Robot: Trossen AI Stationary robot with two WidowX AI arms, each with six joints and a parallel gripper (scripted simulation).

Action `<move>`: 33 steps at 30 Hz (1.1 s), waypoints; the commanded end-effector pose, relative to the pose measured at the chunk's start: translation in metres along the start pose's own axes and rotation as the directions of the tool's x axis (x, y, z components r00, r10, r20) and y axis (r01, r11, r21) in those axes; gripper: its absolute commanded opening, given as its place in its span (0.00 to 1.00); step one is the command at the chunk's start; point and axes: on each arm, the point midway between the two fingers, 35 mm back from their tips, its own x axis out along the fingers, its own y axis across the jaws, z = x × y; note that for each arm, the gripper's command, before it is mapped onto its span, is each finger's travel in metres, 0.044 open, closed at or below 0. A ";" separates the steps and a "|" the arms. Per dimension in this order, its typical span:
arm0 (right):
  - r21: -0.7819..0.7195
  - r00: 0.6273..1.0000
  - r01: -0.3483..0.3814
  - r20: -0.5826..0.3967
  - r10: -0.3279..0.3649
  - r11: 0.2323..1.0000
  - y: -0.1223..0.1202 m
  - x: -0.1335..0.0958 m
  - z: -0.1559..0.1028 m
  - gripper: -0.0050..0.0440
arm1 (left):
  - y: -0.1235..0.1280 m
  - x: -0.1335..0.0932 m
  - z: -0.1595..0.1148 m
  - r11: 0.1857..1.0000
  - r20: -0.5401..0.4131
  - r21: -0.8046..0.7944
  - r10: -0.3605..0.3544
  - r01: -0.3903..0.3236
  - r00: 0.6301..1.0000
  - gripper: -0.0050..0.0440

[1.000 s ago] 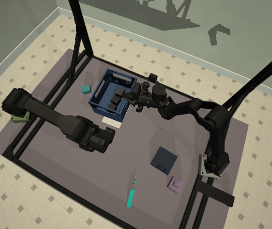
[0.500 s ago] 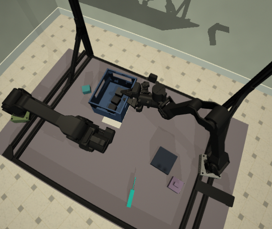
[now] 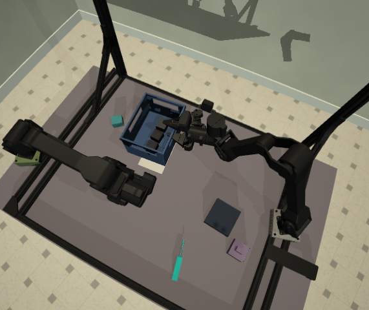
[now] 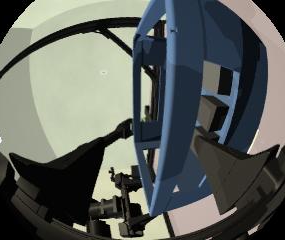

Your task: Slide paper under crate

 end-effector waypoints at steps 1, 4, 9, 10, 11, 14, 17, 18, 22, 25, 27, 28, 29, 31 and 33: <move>-0.004 1.000 0.000 0.000 0.000 1.000 0.000 -0.001 0.000 0.92 | -0.008 0.000 0.000 1.000 0.002 0.011 -0.022 0.022 1.000 0.92; -0.004 1.000 0.000 0.000 0.000 1.000 0.000 -0.001 0.000 0.92 | -0.007 -0.002 0.000 1.000 0.002 0.010 -0.021 0.021 1.000 0.92; -0.004 1.000 0.000 0.000 0.000 1.000 0.000 -0.001 0.000 0.92 | -0.001 -0.017 0.001 1.000 0.002 0.009 -0.012 0.012 1.000 0.92; -0.004 1.000 0.000 0.000 0.000 1.000 0.000 -0.001 0.000 0.92 | -0.001 -0.017 0.001 1.000 0.002 0.009 -0.012 0.012 1.000 0.92; -0.004 1.000 0.000 0.000 0.000 1.000 0.000 -0.001 0.000 0.92 | -0.001 -0.017 0.001 1.000 0.002 0.009 -0.012 0.012 1.000 0.92; -0.004 1.000 0.000 0.000 0.000 1.000 0.000 -0.001 0.000 0.92 | 0.004 -0.030 0.000 1.000 0.002 0.007 -0.005 0.005 1.000 0.92; -0.004 1.000 0.000 0.000 0.000 1.000 0.000 -0.001 0.000 0.92 | 0.008 -0.042 0.000 1.000 0.002 0.005 0.002 -0.002 1.000 0.92; -0.004 1.000 0.000 0.000 0.000 1.000 0.000 -0.001 0.000 0.92 | 0.009 -0.047 -0.001 1.000 0.002 0.004 0.005 -0.005 1.000 0.92; -0.004 1.000 0.000 0.000 0.000 1.000 0.000 -0.001 0.000 0.92 | 0.013 -0.063 -0.003 1.000 0.002 0.001 0.014 -0.014 1.000 0.92; -0.004 1.000 0.000 0.000 0.000 1.000 0.000 -0.001 0.000 0.92 | 0.016 -0.076 -0.005 1.000 0.002 -0.001 0.021 -0.021 1.000 0.92; -0.004 1.000 0.000 0.000 0.000 1.000 0.000 -0.001 0.000 0.92 | 0.017 -0.080 -0.005 1.000 0.002 -0.002 0.023 -0.023 1.000 0.92; -0.004 1.000 0.000 0.000 0.000 1.000 0.000 -0.001 0.000 0.92 | 0.017 -0.080 -0.005 1.000 0.002 -0.002 0.023 -0.023 1.000 0.92; -0.004 1.000 0.000 0.000 0.000 1.000 0.000 -0.001 0.000 0.92 | 0.018 -0.084 -0.006 1.000 0.002 -0.003 0.025 -0.025 1.000 0.92; -0.004 1.000 0.000 0.000 0.000 1.000 0.000 -0.001 0.000 0.92 | 0.019 -0.092 -0.008 1.000 0.002 -0.005 0.029 -0.029 1.000 0.92; -0.004 1.000 0.000 0.000 0.000 1.000 0.000 -0.001 0.000 0.92 | 0.021 -0.100 -0.010 0.999 0.002 -0.007 0.034 -0.034 0.999 0.92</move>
